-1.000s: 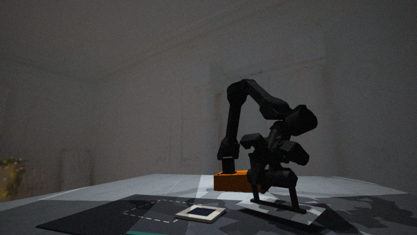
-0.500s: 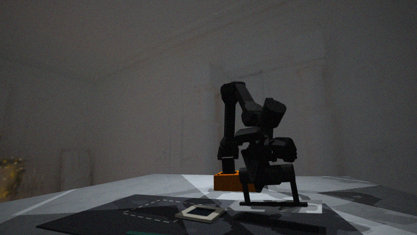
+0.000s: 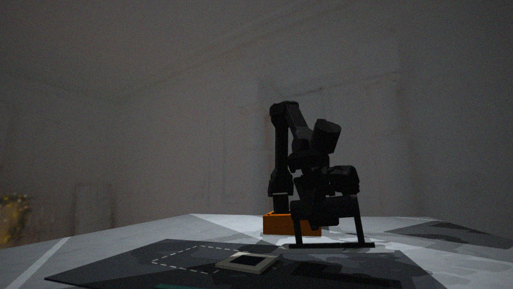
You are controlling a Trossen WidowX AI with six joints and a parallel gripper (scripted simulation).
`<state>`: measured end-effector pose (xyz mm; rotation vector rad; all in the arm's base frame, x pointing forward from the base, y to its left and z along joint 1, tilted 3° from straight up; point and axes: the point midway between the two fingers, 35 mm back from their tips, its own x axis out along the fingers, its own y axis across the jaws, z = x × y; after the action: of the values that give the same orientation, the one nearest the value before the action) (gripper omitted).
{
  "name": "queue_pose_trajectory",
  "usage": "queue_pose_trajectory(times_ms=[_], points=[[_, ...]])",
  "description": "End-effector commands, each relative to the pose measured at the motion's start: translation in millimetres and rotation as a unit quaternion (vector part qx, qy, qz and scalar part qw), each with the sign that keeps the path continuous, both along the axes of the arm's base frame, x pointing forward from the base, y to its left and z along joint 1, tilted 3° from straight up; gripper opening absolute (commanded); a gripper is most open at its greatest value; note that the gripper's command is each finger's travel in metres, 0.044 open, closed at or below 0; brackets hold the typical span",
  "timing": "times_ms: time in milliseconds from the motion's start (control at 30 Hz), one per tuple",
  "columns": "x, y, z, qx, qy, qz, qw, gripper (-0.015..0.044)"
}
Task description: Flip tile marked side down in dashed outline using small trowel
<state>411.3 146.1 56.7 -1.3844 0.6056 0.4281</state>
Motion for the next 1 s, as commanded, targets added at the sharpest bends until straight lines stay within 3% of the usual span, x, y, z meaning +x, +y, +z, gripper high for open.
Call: queue_pose_trajectory(times_ms=[0, 967], points=[[2, 0, -4, 0.001, -0.003, 0.003, 1.0, 0.0], [7, -13, -35, 0.0, -0.003, 0.003, 1.0, 0.0]])
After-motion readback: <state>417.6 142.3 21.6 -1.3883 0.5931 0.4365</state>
